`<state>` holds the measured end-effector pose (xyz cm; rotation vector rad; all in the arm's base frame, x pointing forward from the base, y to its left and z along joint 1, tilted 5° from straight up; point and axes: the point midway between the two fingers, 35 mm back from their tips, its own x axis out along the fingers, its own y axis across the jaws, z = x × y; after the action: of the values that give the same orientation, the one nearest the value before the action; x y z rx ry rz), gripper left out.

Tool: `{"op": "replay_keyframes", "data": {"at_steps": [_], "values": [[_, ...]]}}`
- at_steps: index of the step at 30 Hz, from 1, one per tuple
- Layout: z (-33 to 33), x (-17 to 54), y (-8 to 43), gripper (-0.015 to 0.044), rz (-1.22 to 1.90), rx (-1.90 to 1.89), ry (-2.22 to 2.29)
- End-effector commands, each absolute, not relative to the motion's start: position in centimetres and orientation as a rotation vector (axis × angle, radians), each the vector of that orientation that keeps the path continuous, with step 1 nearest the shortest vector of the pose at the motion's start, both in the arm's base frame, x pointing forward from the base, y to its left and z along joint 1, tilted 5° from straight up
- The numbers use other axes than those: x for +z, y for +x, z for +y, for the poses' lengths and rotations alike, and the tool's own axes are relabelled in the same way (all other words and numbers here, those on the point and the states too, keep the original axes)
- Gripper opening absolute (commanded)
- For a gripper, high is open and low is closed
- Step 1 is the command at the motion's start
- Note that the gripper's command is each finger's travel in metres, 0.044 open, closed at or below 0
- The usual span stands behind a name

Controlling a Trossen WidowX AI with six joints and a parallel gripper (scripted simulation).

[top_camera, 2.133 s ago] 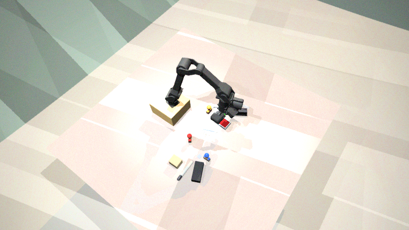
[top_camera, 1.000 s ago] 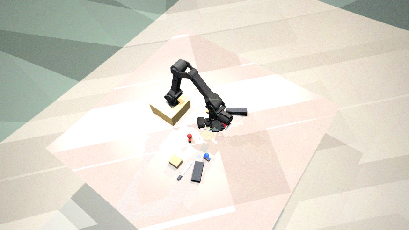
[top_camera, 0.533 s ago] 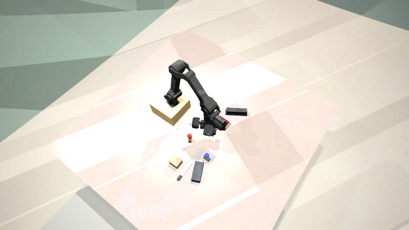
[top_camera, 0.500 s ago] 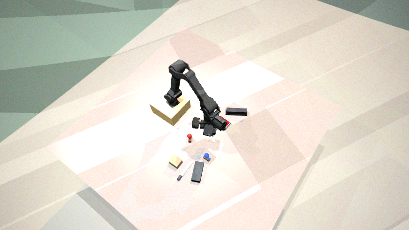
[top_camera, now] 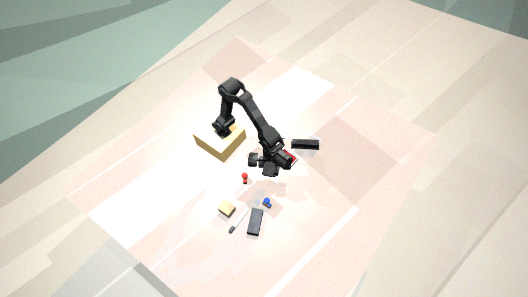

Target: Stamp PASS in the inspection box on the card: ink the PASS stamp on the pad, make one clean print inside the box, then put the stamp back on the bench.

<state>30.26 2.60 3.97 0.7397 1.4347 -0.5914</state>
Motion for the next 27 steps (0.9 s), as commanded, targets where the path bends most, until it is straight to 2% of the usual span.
{"op": "replay_keyframes", "data": {"at_steps": [1,27], "values": [[2.7,3.5,30.3,0.0000,1.441,-0.594,0.744],[2.8,1.8,30.4,0.0000,1.441,-0.593,0.744]]}}
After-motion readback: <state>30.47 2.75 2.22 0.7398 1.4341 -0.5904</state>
